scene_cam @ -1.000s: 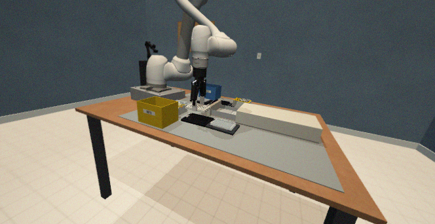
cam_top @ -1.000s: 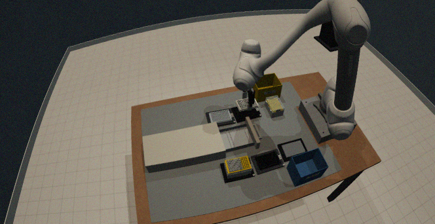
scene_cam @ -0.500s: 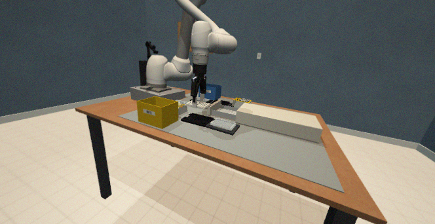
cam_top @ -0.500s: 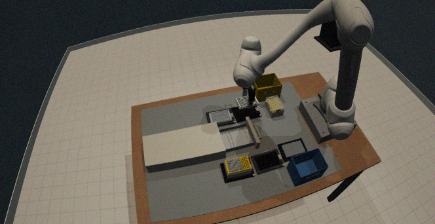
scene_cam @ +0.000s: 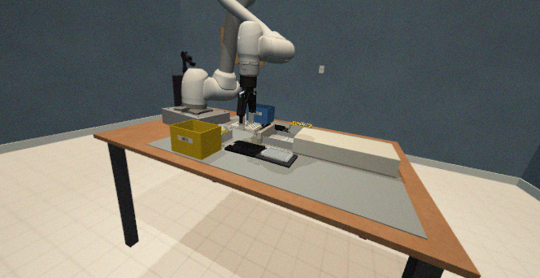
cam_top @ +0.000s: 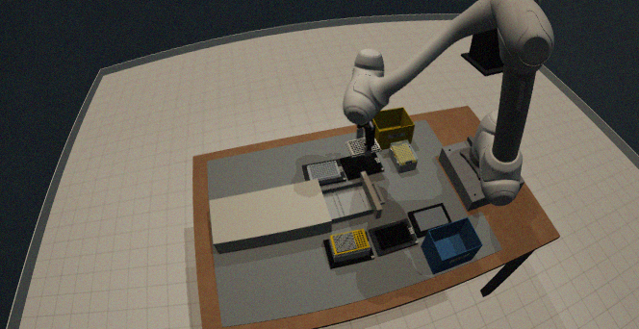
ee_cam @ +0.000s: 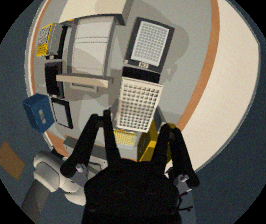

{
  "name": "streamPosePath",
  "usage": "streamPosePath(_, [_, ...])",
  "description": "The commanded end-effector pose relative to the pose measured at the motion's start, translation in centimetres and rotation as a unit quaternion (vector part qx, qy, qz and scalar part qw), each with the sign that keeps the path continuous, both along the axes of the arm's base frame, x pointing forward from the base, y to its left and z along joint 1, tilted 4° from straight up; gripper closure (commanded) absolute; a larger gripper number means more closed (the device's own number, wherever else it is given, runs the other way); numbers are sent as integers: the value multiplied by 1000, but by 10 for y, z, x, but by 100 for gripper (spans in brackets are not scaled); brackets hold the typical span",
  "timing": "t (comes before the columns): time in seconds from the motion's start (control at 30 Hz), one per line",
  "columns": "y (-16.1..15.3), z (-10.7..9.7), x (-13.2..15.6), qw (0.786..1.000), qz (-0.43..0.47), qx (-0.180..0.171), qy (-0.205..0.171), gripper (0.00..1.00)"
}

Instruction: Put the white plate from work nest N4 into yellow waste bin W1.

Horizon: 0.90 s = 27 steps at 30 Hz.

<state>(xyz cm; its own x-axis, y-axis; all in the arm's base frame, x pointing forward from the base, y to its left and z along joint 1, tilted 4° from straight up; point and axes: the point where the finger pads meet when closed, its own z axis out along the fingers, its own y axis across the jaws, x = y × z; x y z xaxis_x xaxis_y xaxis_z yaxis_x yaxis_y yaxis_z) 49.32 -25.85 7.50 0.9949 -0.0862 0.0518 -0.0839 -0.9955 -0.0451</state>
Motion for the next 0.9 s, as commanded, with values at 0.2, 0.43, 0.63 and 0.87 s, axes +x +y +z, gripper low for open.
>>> streamPosePath(0.2, [0, 9, 0, 1000, 0, 0, 0, 90])
streamPosePath(0.43, [-1, 18, -1, 1000, 0, 0, 0, 90])
streamPosePath(0.63, [-1, 23, -1, 1000, 0, 0, 0, 90])
streamPosePath(0.87, [-1, 26, -1, 1000, 0, 0, 0, 90])
